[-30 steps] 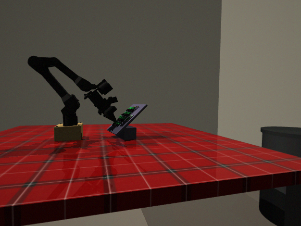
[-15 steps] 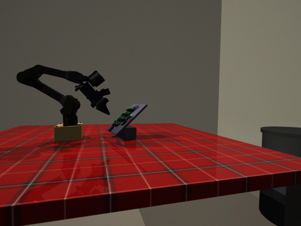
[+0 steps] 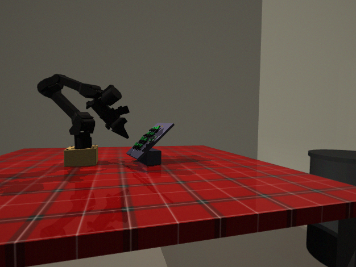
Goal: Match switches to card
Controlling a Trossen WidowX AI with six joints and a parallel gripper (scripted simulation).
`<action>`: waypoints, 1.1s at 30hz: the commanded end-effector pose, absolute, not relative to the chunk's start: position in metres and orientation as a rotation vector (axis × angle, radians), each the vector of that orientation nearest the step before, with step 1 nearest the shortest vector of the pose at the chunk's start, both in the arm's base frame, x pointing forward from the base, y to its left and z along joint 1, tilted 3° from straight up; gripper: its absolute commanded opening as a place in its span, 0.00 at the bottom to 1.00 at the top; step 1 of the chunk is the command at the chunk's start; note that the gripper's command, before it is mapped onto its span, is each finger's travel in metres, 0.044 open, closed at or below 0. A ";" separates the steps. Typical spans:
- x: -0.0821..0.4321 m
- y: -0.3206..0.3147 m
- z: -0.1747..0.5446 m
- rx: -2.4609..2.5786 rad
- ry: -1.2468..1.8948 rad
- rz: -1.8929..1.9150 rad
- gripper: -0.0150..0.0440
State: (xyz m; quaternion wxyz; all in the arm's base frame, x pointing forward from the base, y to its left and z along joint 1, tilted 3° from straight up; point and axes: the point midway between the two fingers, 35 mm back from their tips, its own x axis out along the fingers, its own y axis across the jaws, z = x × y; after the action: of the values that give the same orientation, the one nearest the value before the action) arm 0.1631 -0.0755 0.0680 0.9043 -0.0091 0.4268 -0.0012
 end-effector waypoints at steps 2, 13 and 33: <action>0.176 -0.081 0.052 -0.024 0.854 0.004 0.25; 0.187 -0.079 0.038 -0.023 0.842 0.005 0.25; 0.199 -0.079 0.023 -0.022 0.841 0.005 0.25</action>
State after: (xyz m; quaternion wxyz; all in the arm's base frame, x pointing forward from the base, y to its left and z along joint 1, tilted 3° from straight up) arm 0.1999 -0.0799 0.0265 0.9139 -0.0133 0.4057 0.0038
